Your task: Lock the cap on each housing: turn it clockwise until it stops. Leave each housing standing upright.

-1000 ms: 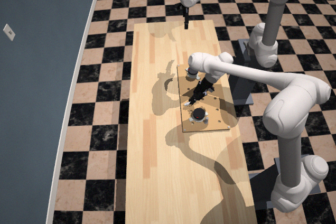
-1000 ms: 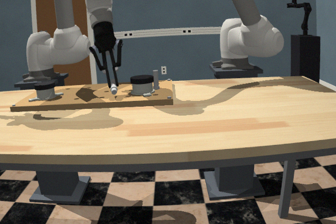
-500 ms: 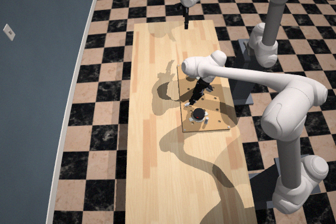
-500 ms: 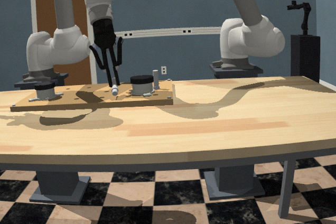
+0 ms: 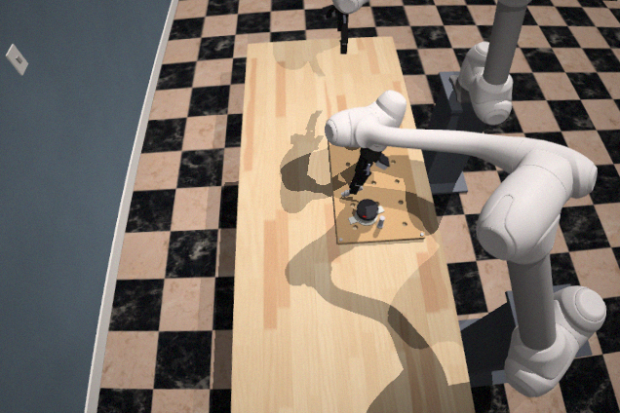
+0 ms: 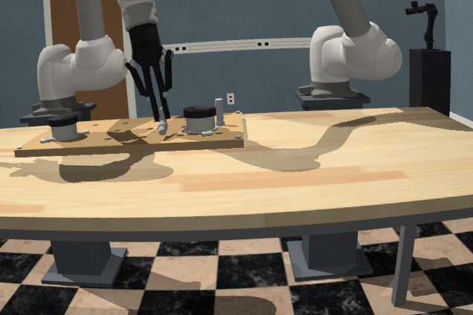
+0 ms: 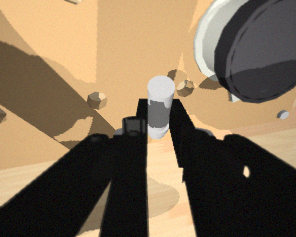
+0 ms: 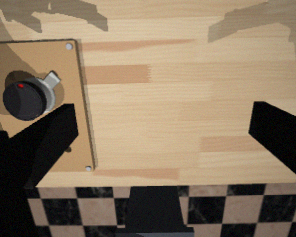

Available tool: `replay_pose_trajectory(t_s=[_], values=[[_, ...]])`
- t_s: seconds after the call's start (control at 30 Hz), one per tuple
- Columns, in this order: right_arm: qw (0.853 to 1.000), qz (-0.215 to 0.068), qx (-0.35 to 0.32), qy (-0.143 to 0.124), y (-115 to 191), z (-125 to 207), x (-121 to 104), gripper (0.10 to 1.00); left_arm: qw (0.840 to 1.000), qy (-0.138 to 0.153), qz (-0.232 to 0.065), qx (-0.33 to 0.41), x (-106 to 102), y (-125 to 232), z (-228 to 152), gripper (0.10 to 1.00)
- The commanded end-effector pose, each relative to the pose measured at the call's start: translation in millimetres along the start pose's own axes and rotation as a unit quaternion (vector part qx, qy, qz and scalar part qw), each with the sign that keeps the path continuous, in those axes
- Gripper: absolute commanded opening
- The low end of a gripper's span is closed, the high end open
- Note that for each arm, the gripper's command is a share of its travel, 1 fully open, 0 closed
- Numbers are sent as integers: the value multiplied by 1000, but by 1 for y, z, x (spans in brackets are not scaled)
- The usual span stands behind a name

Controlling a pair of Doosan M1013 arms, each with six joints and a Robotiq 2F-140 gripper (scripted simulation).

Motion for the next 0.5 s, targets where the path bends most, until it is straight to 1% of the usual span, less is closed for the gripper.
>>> replay_pose_trajectory(t_s=[0.0, 0.07, 0.13, 0.47], values=[[1000, 1, 0, 0, 0, 0, 1, 1000, 1000, 0, 15, -14, 2, 4, 1, 99], [1000, 1, 0, 0, 0, 0, 1, 1000, 1000, 1, 23, -20, 1, 5, 2, 99], [1000, 1, 0, 0, 0, 0, 1, 1000, 1000, 1, 23, -20, 1, 5, 2, 99], [1000, 1, 0, 0, 0, 0, 1, 1000, 997, 3, 55, -51, 2, 12, 3, 99]])
Point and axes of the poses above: on each arm, the point where the finger pads meet when closed, its own x axis back along the fingers, its own z axis across the jaws, y = z × x, the point moved 7 cm from there along x, back along the fingers, and after that the axes turned 4 degrees about x, right-handed, at the moved point
